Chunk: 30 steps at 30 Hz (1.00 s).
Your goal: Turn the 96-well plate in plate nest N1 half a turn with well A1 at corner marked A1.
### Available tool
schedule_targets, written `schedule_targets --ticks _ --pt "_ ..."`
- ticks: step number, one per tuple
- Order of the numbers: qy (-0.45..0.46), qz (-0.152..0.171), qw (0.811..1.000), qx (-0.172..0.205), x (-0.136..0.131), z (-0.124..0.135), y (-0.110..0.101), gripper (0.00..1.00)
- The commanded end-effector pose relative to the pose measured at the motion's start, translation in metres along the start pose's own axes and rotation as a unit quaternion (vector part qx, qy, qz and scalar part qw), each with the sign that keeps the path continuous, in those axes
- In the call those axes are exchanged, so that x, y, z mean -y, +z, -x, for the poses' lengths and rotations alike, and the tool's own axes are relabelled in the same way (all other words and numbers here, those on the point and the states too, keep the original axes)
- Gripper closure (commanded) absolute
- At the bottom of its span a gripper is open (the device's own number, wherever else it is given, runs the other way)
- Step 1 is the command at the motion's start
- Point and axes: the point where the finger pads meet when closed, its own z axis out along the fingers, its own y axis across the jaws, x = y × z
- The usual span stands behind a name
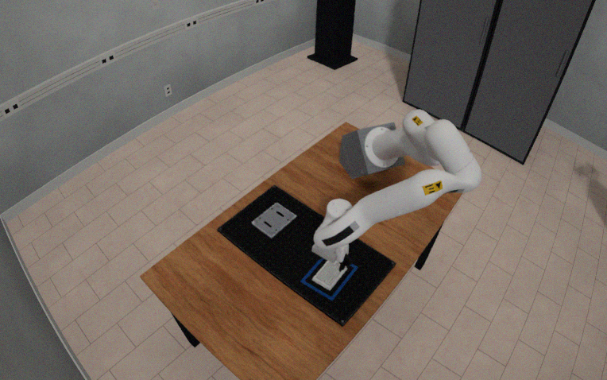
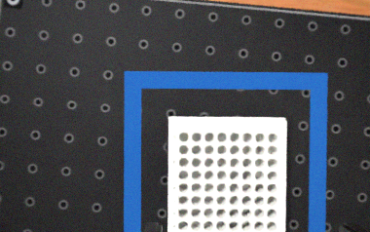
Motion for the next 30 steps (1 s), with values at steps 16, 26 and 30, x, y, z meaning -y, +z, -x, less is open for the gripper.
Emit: schedule_targets --ticks 16,26,30 --pt "0.0 0.0 1.0 -0.001 0.0 -0.001 0.026 0.0" --pt "0.0 0.0 1.0 -0.001 0.0 -0.001 0.04 0.0" --pt "0.0 0.0 1.0 -0.001 0.0 -0.001 0.046 0.0"
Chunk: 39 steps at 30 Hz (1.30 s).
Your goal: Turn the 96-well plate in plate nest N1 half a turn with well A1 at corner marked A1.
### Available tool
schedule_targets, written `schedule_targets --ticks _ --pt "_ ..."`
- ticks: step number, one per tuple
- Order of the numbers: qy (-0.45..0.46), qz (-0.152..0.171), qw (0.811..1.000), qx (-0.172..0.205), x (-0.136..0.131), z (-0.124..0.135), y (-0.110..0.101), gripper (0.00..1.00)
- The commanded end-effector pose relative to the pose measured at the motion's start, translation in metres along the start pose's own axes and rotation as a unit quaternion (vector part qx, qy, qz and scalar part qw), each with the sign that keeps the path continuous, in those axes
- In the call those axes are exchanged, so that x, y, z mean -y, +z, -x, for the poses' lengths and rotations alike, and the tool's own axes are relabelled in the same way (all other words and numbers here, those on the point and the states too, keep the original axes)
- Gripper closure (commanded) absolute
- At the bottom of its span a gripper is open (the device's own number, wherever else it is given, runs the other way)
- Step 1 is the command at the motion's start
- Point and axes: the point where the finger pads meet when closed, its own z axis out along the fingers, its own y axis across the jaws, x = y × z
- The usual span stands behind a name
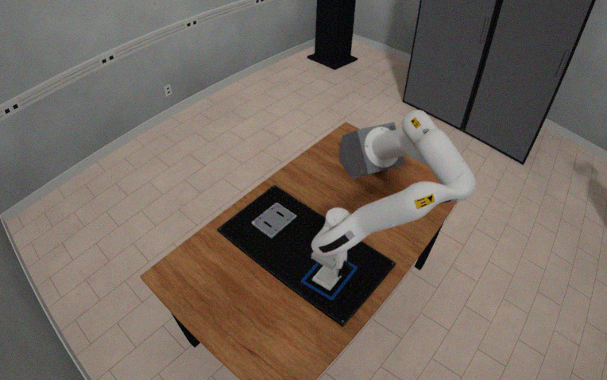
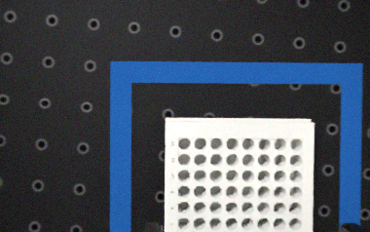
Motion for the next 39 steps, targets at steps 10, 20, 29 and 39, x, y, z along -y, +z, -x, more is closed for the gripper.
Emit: schedule_targets --ticks 10,20,29,39 --pt "0.0 0.0 1.0 -0.001 0.0 -0.001 0.009 0.0" --pt "0.0 0.0 1.0 -0.001 0.0 -0.001 0.013 0.0" --pt "0.0 0.0 1.0 -0.001 0.0 -0.001 0.017 0.0" --pt "0.0 0.0 1.0 -0.001 0.0 -0.001 0.023 0.0"
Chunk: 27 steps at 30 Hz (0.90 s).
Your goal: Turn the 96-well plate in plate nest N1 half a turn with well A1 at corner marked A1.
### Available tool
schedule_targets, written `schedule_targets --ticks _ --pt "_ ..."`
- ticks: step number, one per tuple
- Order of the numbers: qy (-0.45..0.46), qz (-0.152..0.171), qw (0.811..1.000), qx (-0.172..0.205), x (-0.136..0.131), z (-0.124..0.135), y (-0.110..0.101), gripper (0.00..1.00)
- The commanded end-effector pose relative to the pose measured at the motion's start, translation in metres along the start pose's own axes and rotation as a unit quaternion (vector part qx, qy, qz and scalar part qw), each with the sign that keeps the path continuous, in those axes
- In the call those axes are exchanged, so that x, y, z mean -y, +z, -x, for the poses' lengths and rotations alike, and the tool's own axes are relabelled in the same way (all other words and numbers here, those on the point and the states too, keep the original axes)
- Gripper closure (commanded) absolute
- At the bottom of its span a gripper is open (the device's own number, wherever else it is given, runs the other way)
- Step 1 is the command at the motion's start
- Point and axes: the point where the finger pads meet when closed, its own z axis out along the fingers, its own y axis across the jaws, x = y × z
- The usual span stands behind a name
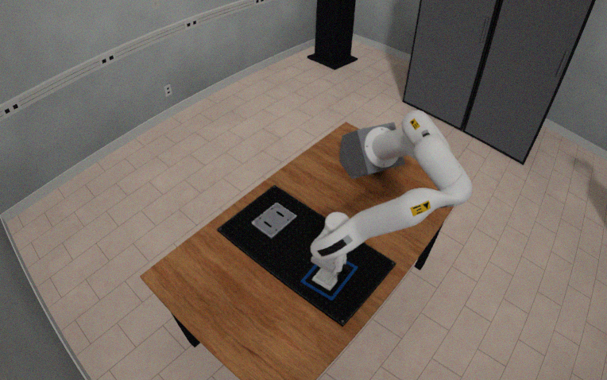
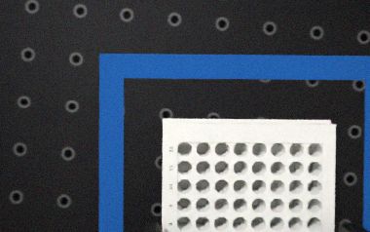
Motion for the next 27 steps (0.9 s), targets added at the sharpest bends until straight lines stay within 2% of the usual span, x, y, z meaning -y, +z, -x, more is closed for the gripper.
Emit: schedule_targets --ticks 1,26,27 --pt "0.0 0.0 1.0 -0.001 0.0 -0.0008 0.0005 0.0" --pt "0.0 0.0 1.0 -0.001 0.0 -0.0008 0.0058 0.0" --pt "0.0 0.0 1.0 -0.001 0.0 -0.0008 0.0053 1.0"
